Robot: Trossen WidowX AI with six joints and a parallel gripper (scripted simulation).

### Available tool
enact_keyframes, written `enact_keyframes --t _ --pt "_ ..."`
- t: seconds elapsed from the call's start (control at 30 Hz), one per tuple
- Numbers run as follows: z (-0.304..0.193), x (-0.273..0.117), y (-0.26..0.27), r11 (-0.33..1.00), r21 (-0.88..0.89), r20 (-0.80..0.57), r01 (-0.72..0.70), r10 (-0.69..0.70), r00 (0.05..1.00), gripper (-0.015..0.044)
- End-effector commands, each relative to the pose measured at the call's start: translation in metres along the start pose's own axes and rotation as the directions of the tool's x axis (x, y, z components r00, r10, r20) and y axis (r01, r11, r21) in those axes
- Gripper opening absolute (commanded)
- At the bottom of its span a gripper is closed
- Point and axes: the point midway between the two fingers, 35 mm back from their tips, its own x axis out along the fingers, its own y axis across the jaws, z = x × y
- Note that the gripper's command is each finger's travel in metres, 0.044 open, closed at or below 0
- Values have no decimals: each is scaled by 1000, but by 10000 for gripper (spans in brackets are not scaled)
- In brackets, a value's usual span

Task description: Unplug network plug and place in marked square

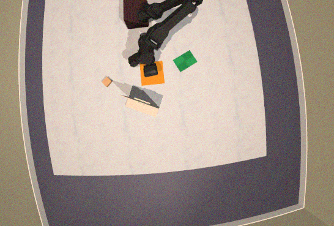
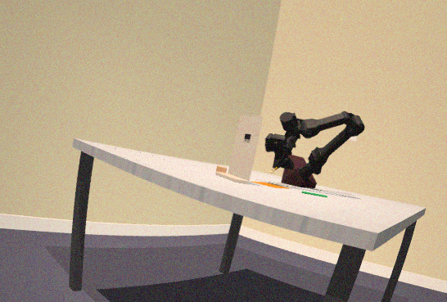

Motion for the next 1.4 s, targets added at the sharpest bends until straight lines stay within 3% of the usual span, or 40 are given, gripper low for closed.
enact_keyframes --t 0.0,1.37 --pt "1 5 -4 1000 5 5 2 -2 1000 0" --pt "-2 38 -28 1000 8 3 -3 3 1000 0"
